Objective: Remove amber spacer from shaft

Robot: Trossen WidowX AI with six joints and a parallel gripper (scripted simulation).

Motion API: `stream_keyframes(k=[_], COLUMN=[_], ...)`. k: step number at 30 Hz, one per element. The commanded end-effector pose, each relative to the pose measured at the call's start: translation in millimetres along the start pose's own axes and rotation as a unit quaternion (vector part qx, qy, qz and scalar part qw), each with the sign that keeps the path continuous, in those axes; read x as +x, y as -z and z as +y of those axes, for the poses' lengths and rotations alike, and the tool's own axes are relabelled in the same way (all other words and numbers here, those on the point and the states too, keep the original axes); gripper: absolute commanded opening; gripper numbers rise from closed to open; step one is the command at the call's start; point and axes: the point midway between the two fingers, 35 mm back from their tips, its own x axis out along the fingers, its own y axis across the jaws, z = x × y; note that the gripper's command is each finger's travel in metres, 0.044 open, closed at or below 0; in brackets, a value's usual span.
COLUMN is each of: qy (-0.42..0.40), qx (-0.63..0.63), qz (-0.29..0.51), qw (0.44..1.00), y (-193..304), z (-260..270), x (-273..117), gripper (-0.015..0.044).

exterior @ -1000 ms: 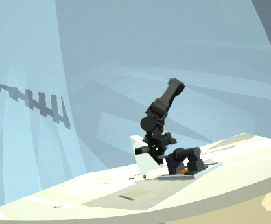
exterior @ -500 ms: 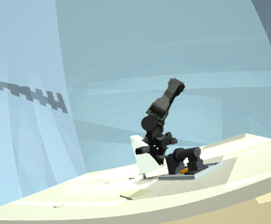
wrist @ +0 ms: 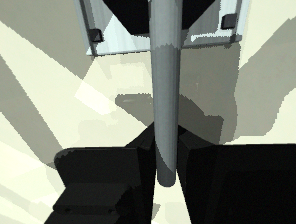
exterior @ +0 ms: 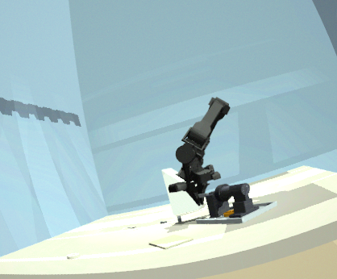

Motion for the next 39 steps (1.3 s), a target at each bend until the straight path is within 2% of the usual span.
stream_keyframes(k=[1,39], qy=[0.002,0.002], qx=[-0.004,-0.004], qz=[-0.007,-0.007], qw=[1.000,1.000], y=[-7.6,-2.9], z=[-0.8,-0.5], x=[-1.6,-1.5], gripper=[0.0000,0.0000])
